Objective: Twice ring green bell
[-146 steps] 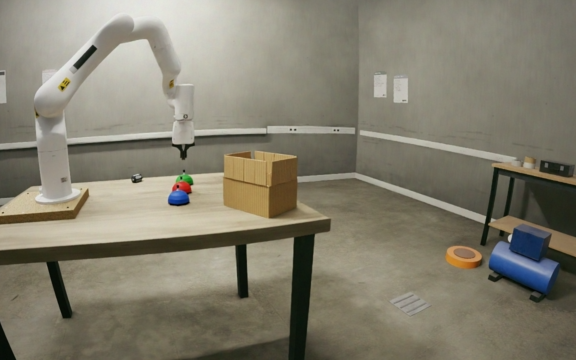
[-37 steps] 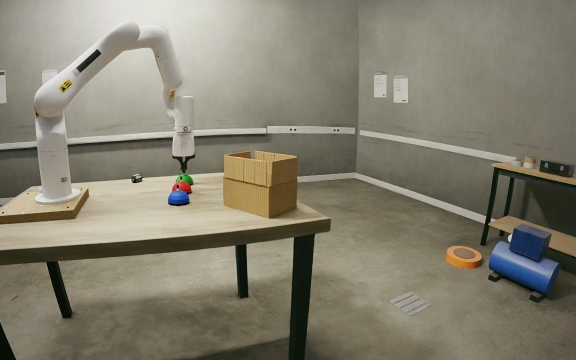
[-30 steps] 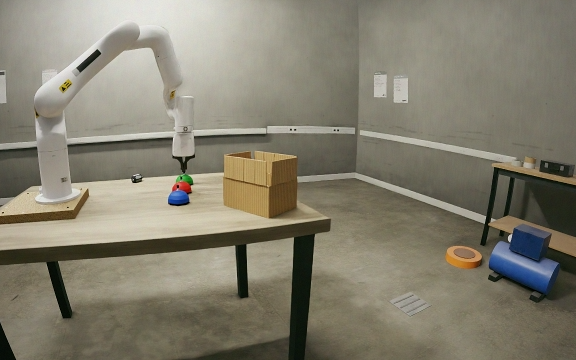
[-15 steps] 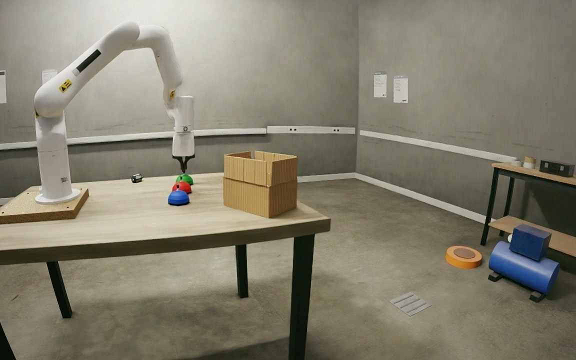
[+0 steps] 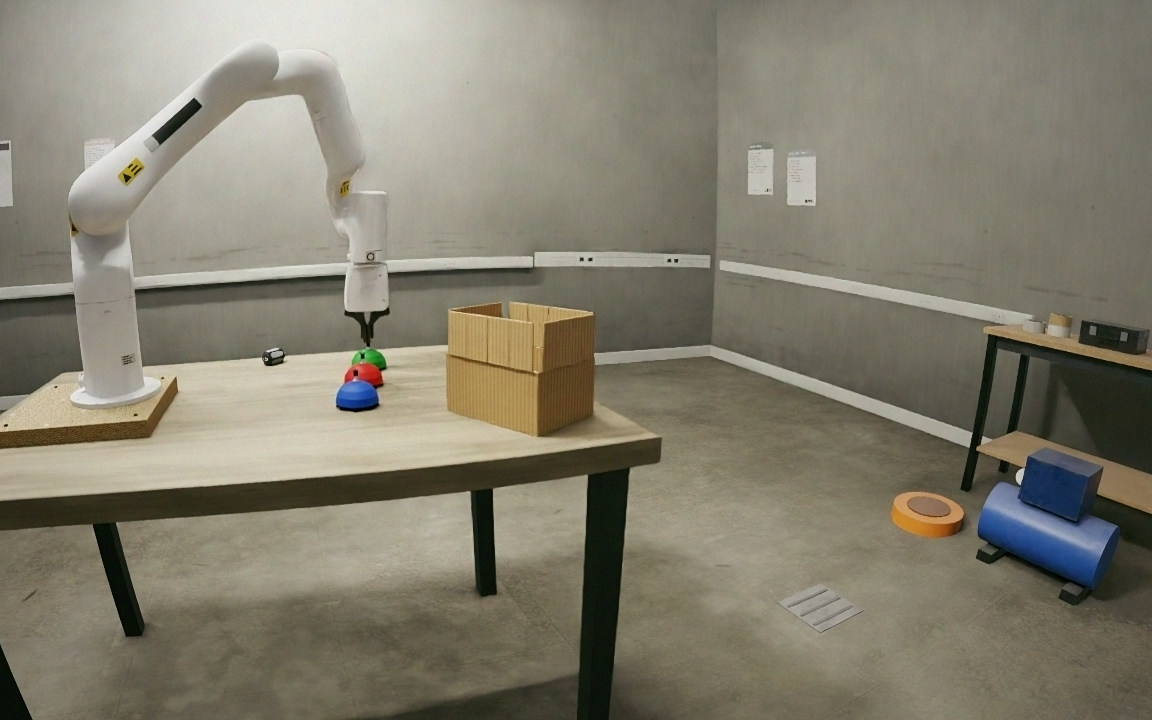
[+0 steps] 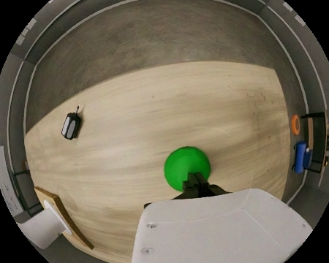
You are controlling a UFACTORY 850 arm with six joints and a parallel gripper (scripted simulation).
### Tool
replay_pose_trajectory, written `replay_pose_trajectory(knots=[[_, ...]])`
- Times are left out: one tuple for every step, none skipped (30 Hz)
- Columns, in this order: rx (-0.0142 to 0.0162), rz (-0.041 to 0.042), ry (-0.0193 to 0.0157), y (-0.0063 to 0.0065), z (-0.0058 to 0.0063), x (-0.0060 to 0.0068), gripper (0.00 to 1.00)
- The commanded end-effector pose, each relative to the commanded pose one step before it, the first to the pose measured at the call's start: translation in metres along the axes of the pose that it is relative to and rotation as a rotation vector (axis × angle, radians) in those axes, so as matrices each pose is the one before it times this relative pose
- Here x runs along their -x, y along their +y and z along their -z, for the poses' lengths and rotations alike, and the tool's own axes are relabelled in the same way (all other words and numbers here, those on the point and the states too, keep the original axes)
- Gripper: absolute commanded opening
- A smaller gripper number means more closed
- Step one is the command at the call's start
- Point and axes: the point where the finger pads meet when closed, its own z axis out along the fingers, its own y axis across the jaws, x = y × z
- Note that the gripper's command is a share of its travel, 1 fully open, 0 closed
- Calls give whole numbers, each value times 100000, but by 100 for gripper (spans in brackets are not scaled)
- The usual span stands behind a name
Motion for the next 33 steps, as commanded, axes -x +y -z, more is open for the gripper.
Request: replay_pose_trajectory(knots=[[295, -5, 186, 136, 288, -84, 0], [0, 0, 0, -1, 23, 0, 0], [0, 0, 0, -1, 22, 0, 0], [0, 0, 0, -1, 22, 0, 0], [0, 0, 0, -1, 21, 0, 0], [0, 0, 0, -1, 20, 0, 0], [0, 0, 0, -1, 19, 0, 0], [0, 0, 0, -1, 18, 0, 0], [0, 0, 0, 0, 17, 0, 0], [0, 0, 0, 0, 16, 0, 0], [0, 0, 0, 0, 14, 0, 0], [0, 0, 0, 0, 13, 0, 0], [0, 0, 0, 0, 12, 0, 0], [0, 0, 0, 0, 0, 0, 0], [0, 0, 0, 0, 0, 0, 0], [0, 0, 0, 0, 11, 0, 0], [0, 0, 0, 0, 9, 0, 0], [0, 0, 0, 0, 8, 0, 0], [0, 0, 0, 0, 7, 0, 0], [0, 0, 0, 0, 6, 0, 0], [0, 0, 0, 0, 5, 0, 0], [0, 0, 0, 0, 4, 0, 0], [0, 0, 0, 0, 3, 0, 0], [0, 0, 0, 0, 2, 0, 0], [0, 0, 0, 0, 1, 0, 0], [0, 0, 0, 0, 1, 0, 0], [0, 0, 0, 0, 0, 0, 0], [0, 0, 0, 0, 0, 0, 0], [0, 0, 0, 0, 0, 0, 0], [0, 0, 0, 0, 0, 0, 0], [0, 0, 0, 0, 0, 0, 0], [0, 0, 0, 0, 0, 0, 0], [0, 0, 0, 0, 0, 0, 0]])
